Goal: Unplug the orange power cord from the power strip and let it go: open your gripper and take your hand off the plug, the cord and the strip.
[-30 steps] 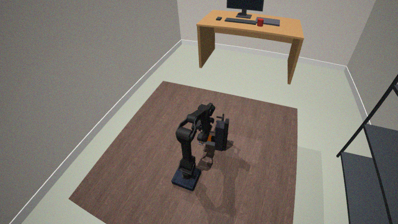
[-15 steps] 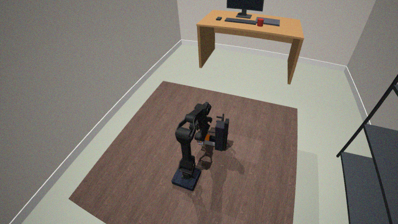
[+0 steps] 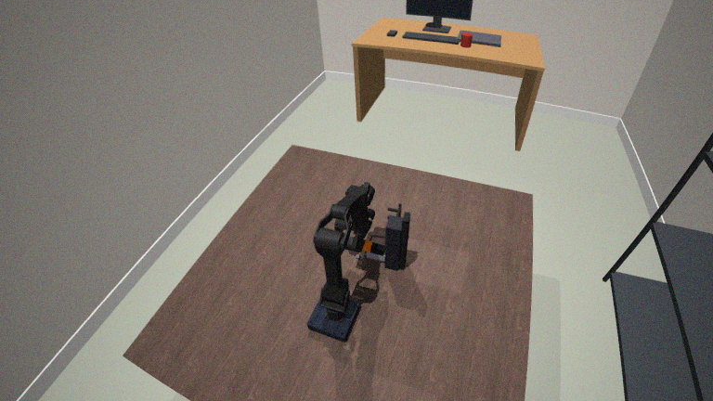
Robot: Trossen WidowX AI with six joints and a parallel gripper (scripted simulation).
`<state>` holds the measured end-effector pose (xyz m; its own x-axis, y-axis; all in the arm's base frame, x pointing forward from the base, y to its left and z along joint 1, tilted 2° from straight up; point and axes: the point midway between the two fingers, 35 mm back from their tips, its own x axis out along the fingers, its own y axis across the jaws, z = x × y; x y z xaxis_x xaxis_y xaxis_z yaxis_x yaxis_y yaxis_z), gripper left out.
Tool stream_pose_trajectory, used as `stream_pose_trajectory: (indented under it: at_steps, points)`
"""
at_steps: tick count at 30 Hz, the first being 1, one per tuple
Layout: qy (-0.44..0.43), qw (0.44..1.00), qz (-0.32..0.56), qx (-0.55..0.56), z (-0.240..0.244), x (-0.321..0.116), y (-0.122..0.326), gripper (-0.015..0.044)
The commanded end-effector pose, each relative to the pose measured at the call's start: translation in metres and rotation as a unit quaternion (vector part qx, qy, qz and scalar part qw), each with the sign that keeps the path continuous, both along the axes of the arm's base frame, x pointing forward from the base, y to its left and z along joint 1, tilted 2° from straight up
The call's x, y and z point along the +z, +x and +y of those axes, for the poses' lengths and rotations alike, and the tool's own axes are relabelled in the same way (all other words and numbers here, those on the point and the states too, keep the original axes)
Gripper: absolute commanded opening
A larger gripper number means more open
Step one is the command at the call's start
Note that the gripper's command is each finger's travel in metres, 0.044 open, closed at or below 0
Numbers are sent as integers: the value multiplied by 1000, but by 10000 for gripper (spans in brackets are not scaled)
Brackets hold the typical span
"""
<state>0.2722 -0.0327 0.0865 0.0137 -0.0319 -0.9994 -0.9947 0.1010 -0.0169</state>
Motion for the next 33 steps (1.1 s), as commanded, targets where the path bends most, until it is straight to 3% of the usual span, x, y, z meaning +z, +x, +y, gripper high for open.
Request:
stream_pose_trajectory:
  at_steps: [1,5,11,33]
  points:
    - [2,1000,-2,2,0,0,0,341]
    - [2,1000,-2,2,19,4,4,440]
    - [4,1000,-2,2,61,11,6,440]
    - [4,1000,-2,2,61,11,6,440]
